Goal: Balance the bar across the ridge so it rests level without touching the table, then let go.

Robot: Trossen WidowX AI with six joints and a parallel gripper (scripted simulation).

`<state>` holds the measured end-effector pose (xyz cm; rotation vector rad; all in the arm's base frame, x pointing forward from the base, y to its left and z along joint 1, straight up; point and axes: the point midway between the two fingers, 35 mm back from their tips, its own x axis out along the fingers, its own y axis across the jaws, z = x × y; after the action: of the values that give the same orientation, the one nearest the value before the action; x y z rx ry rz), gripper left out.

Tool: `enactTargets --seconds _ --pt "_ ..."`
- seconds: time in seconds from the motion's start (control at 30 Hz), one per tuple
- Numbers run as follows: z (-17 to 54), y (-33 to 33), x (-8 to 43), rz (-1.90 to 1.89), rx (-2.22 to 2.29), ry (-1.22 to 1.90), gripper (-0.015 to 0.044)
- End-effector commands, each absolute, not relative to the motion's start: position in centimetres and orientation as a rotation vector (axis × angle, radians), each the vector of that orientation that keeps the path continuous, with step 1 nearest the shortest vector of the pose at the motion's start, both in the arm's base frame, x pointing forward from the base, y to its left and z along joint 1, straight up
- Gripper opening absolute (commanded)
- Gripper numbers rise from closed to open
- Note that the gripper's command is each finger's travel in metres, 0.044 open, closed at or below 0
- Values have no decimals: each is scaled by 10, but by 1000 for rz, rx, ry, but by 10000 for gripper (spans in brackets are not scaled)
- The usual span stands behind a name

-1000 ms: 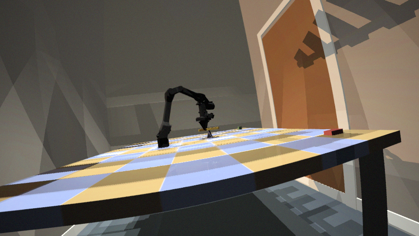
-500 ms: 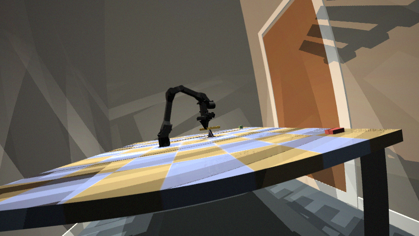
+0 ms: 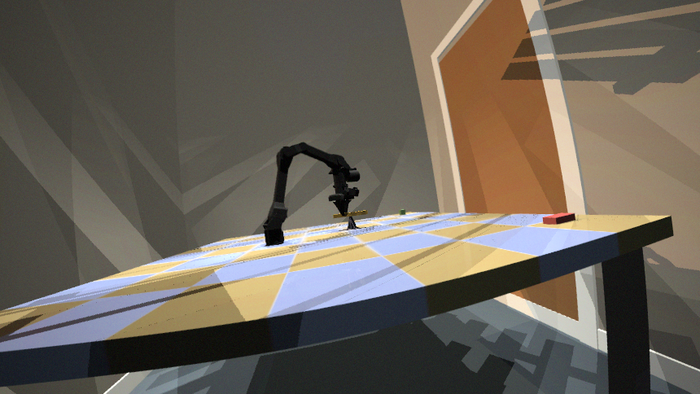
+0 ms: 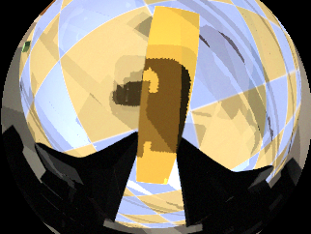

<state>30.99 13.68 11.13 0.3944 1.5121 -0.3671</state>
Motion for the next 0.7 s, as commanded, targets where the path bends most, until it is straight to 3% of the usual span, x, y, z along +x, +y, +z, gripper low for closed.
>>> enactTargets --seconds 0.0,0.07,0.67 --pt "111 137 310 -367 394 1512 131" --pt "111 137 310 -367 394 1512 167" --pt "111 137 310 -367 394 1512 168"
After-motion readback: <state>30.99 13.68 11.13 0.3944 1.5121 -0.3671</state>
